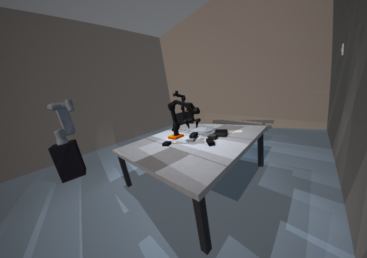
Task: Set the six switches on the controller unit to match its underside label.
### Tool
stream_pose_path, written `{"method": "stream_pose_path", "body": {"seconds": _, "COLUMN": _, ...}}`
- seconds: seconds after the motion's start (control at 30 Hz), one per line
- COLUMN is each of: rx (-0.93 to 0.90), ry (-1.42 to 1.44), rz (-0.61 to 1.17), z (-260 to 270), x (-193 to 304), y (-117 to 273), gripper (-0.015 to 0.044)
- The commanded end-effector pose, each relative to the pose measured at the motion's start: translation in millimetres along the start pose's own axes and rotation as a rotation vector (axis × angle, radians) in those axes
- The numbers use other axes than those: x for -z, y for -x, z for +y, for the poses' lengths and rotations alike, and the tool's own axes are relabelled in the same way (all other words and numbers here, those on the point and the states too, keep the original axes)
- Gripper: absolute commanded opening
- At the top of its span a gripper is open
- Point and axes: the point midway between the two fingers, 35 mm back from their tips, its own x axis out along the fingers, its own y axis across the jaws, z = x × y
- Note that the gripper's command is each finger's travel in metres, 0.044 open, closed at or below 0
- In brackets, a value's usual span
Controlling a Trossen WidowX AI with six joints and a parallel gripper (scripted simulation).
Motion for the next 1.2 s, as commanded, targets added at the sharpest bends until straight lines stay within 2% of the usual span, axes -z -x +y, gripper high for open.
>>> {"method": "stream_pose_path", "body": {"seconds": 0.0, "rx": 0.0, "ry": -0.001, "rz": 0.0, "z": -0.1, "x": 0.0, "y": 6.4, "gripper": 0.044}}
{"method": "stream_pose_path", "body": {"seconds": 0.57, "rx": 0.0, "ry": -0.001, "rz": 0.0, "z": -0.1, "x": 0.0, "y": 6.4, "gripper": 0.0}}
{"method": "stream_pose_path", "body": {"seconds": 0.87, "rx": 0.0, "ry": -0.001, "rz": 0.0, "z": -0.1, "x": 0.0, "y": 6.4, "gripper": 0.0}}
{"method": "stream_pose_path", "body": {"seconds": 1.17, "rx": 0.005, "ry": 0.0, "rz": 0.001, "z": -1.2, "x": 0.3, "y": 4.6, "gripper": 0.0236}}
